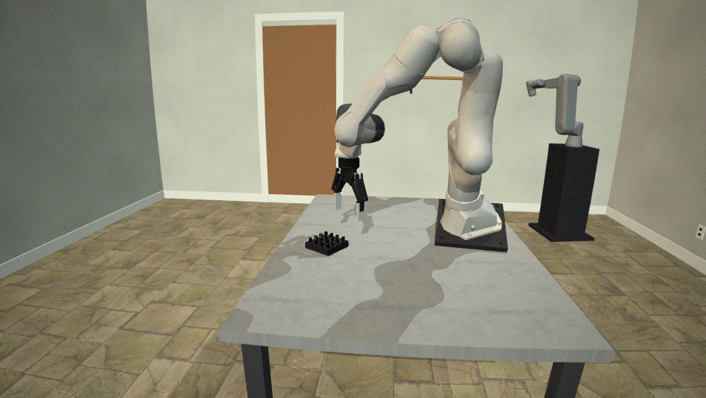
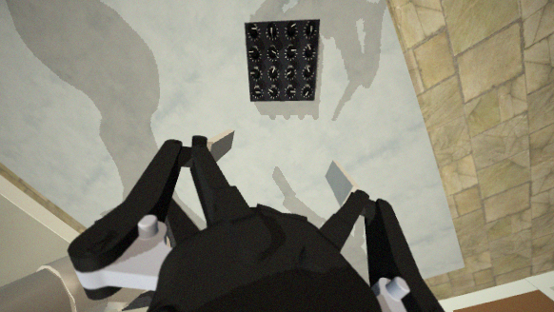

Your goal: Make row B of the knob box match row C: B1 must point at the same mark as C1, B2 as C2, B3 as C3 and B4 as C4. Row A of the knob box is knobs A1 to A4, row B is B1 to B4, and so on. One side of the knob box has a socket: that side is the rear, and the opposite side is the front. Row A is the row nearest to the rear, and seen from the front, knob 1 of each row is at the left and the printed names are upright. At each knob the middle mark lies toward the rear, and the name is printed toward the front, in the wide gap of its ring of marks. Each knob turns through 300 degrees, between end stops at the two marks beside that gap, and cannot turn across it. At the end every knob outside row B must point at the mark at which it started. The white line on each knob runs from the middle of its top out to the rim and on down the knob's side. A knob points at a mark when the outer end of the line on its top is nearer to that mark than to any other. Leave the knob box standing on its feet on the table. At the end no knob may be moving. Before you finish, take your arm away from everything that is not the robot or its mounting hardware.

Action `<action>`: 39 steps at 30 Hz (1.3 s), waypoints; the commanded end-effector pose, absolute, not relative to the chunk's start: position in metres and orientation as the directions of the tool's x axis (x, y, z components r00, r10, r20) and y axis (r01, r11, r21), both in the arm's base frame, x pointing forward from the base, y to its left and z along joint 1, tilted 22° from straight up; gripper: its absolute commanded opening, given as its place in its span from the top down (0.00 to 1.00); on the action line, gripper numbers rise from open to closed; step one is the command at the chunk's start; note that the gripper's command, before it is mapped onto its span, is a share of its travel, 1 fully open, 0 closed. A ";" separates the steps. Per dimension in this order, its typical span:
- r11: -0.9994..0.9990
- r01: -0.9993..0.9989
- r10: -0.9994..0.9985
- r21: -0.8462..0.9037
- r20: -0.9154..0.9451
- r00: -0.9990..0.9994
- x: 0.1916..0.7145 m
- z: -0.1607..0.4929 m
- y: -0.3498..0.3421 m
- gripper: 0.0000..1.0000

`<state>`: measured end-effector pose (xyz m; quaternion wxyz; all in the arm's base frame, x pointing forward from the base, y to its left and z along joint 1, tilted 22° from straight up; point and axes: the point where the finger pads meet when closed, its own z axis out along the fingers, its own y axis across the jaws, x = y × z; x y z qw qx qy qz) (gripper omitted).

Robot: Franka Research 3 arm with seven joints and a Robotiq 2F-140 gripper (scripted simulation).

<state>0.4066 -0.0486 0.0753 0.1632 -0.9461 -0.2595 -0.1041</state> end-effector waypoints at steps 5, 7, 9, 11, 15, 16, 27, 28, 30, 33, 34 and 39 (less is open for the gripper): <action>-0.836 0.479 0.412 -0.266 0.272 0.870 0.408 0.076 -0.049 0.00; -0.857 0.432 0.366 -0.281 0.257 0.894 0.409 0.077 -0.049 0.00; -0.857 0.432 0.366 -0.281 0.257 0.894 0.409 0.077 -0.049 0.00; -0.883 0.361 0.298 -0.300 0.234 0.925 0.410 0.078 -0.048 0.00; -0.904 0.288 0.229 -0.317 0.210 0.950 0.412 0.079 -0.047 0.00; -0.907 0.274 0.216 -0.320 0.206 0.954 0.412 0.079 -0.047 0.00; -0.929 0.128 0.078 -0.347 0.156 0.985 0.415 0.081 -0.046 0.00; -0.930 0.114 0.065 -0.349 0.151 0.986 0.415 0.081 -0.046 0.00; -0.932 0.087 0.039 -0.353 0.141 0.989 0.416 0.081 -0.045 0.00; -0.932 0.046 0.001 -0.358 0.126 0.992 0.416 0.082 -0.045 0.00; -0.932 0.033 -0.012 -0.360 0.121 0.993 0.417 0.082 -0.045 0.00; -0.929 -0.036 -0.077 -0.367 0.096 0.992 0.418 0.083 -0.044 0.00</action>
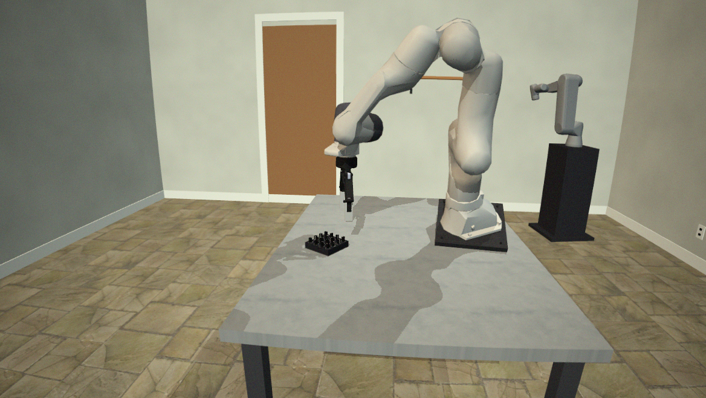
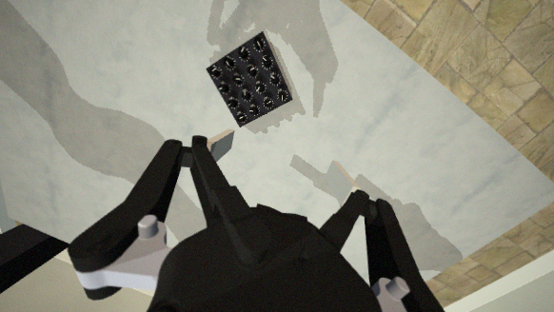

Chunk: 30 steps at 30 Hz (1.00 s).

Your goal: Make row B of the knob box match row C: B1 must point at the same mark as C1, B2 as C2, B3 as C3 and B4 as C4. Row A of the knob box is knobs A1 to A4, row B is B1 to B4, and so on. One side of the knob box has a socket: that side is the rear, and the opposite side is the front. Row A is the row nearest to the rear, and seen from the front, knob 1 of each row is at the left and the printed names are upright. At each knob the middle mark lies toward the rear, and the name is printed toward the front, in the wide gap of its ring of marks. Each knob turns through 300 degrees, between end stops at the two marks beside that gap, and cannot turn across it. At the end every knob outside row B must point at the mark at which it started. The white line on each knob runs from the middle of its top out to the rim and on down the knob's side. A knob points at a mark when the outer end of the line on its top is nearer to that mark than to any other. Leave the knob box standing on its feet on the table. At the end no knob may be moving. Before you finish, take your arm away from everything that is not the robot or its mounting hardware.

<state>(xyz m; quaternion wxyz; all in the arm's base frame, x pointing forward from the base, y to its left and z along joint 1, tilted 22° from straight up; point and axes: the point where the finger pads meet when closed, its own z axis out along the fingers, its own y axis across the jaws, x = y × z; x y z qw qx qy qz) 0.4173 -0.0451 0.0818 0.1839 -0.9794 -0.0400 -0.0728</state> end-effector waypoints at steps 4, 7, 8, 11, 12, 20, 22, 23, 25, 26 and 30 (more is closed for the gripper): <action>-0.927 -0.064 -0.102 -0.370 0.086 0.991 0.419 0.083 -0.044 0.00; -0.918 -0.129 -0.163 -0.375 0.062 0.985 0.420 0.084 -0.043 0.00; -0.916 -0.142 -0.176 -0.375 0.056 0.983 0.420 0.084 -0.043 0.00; -0.908 -0.183 -0.214 -0.377 0.041 0.976 0.421 0.084 -0.042 0.00; -0.905 -0.196 -0.226 -0.378 0.036 0.973 0.421 0.084 -0.042 0.00; -0.879 -0.290 -0.313 -0.380 -0.001 0.950 0.423 0.086 -0.041 0.00; -0.866 -0.326 -0.346 -0.379 -0.016 0.938 0.423 0.086 -0.041 0.00; -0.861 -0.339 -0.358 -0.379 -0.021 0.933 0.424 0.086 -0.041 0.00; -0.851 -0.365 -0.382 -0.378 -0.031 0.924 0.424 0.087 -0.040 0.00; -0.846 -0.377 -0.394 -0.378 -0.037 0.919 0.424 0.087 -0.040 0.00; -0.822 -0.428 -0.440 -0.375 -0.057 0.896 0.425 0.087 -0.040 0.00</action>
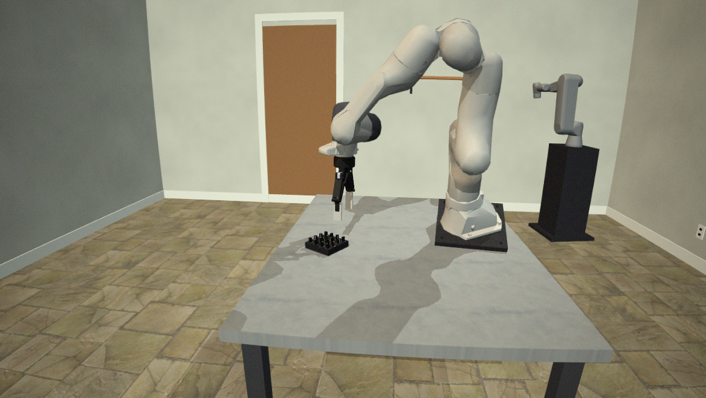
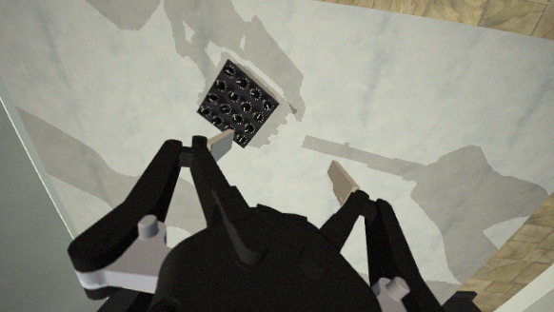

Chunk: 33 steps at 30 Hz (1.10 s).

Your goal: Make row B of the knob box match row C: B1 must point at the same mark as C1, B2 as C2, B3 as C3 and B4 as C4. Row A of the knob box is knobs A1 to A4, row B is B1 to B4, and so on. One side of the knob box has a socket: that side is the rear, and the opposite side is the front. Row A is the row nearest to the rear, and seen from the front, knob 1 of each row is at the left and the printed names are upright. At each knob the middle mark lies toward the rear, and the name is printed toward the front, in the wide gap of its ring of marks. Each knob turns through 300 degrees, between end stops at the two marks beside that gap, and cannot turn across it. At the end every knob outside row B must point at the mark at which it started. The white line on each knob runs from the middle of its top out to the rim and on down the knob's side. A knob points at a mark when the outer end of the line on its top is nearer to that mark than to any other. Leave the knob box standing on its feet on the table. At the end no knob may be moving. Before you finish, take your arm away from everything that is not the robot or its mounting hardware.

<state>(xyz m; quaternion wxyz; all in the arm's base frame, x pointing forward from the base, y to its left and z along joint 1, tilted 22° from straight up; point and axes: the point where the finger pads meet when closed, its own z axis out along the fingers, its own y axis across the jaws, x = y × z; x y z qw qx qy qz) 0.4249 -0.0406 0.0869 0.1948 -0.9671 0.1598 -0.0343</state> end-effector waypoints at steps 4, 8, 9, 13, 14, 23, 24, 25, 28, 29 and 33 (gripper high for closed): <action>-0.797 -0.477 -0.485 -0.371 -0.078 0.871 0.426 0.088 -0.039 0.00; -0.783 -0.501 -0.507 -0.369 -0.089 0.857 0.427 0.088 -0.039 0.00; -0.763 -0.534 -0.537 -0.365 -0.102 0.838 0.428 0.089 -0.038 0.00; -0.732 -0.580 -0.578 -0.359 -0.123 0.806 0.429 0.090 -0.038 0.00; -0.724 -0.591 -0.589 -0.357 -0.128 0.798 0.429 0.090 -0.037 0.00; -0.644 -0.686 -0.675 -0.338 -0.171 0.718 0.431 0.091 -0.036 0.00; -0.644 -0.686 -0.675 -0.338 -0.171 0.718 0.431 0.091 -0.036 0.00; -0.644 -0.686 -0.675 -0.338 -0.171 0.718 0.431 0.091 -0.036 0.00; -0.598 -0.732 -0.716 -0.326 -0.193 0.671 0.432 0.092 -0.035 0.00; -0.588 -0.742 -0.724 -0.323 -0.198 0.660 0.433 0.092 -0.035 0.00; -0.546 -0.778 -0.756 -0.312 -0.216 0.618 0.434 0.093 -0.034 0.00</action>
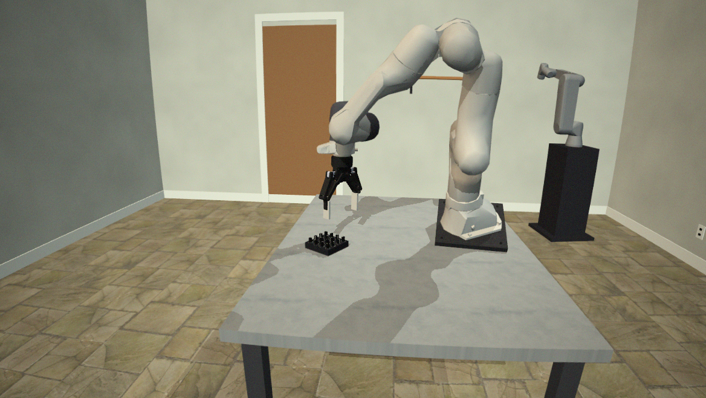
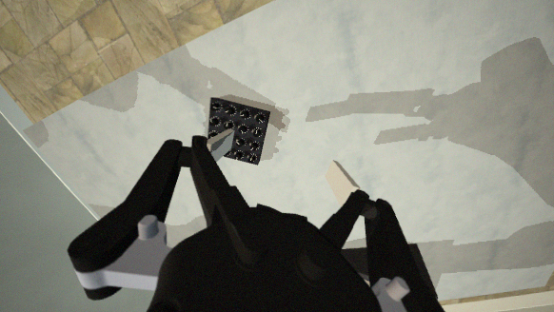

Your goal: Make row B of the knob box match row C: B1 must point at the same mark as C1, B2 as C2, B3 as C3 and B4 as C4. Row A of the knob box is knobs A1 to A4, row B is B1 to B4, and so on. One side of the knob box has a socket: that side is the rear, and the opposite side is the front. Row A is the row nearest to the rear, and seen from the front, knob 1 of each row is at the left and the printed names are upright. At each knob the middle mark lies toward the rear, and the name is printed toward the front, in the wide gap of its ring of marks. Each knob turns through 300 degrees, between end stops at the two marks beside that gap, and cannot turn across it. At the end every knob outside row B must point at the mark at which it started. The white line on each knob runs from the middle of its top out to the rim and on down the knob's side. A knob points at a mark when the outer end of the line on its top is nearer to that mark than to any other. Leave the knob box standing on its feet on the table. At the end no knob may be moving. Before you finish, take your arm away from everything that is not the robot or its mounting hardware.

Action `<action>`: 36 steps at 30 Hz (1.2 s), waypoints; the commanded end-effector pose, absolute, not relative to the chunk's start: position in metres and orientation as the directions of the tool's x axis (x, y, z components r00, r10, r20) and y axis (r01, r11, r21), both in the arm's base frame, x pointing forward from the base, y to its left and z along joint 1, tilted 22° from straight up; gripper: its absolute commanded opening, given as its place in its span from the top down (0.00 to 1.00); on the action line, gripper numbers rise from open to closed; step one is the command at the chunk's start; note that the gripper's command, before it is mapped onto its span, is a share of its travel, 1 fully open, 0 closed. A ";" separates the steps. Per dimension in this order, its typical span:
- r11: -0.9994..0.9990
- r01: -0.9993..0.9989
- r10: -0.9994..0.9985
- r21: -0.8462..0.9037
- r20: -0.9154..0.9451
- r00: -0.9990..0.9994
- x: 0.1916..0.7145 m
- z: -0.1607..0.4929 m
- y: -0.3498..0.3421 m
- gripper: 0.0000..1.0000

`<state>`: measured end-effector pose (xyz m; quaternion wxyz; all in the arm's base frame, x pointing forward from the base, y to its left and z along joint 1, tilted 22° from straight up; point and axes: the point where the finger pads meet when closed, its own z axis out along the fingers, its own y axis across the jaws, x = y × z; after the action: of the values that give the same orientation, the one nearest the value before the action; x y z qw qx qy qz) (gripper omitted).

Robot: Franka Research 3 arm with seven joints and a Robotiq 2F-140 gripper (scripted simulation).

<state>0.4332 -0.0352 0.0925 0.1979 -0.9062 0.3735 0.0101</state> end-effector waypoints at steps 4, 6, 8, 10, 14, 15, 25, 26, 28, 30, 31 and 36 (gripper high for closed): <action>-0.503 -0.811 -0.786 -0.299 -0.233 0.573 0.435 0.094 -0.034 0.00; -0.480 -0.827 -0.800 -0.292 -0.241 0.550 0.435 0.094 -0.033 0.00; -0.469 -0.835 -0.806 -0.289 -0.245 0.538 0.435 0.094 -0.033 0.00; -0.438 -0.855 -0.824 -0.279 -0.256 0.506 0.436 0.095 -0.033 0.00; -0.391 -0.882 -0.847 -0.264 -0.272 0.457 0.437 0.095 -0.032 0.00; -0.379 -0.888 -0.853 -0.260 -0.275 0.444 0.437 0.096 -0.032 0.00; -0.267 -0.937 -0.894 -0.223 -0.306 0.328 0.439 0.097 -0.030 0.00; -0.267 -0.937 -0.894 -0.223 -0.306 0.328 0.439 0.097 -0.030 0.00; -0.220 -0.953 -0.907 -0.207 -0.317 0.278 0.440 0.098 -0.030 0.00; -0.194 -0.961 -0.913 -0.198 -0.323 0.251 0.441 0.098 -0.029 0.00; -0.181 -0.964 -0.915 -0.193 -0.326 0.237 0.441 0.098 -0.029 0.00; -0.116 -0.979 -0.926 -0.170 -0.339 0.168 0.442 0.099 -0.028 0.00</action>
<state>0.4421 -0.0288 0.0988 0.1899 -0.7851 0.5866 0.0586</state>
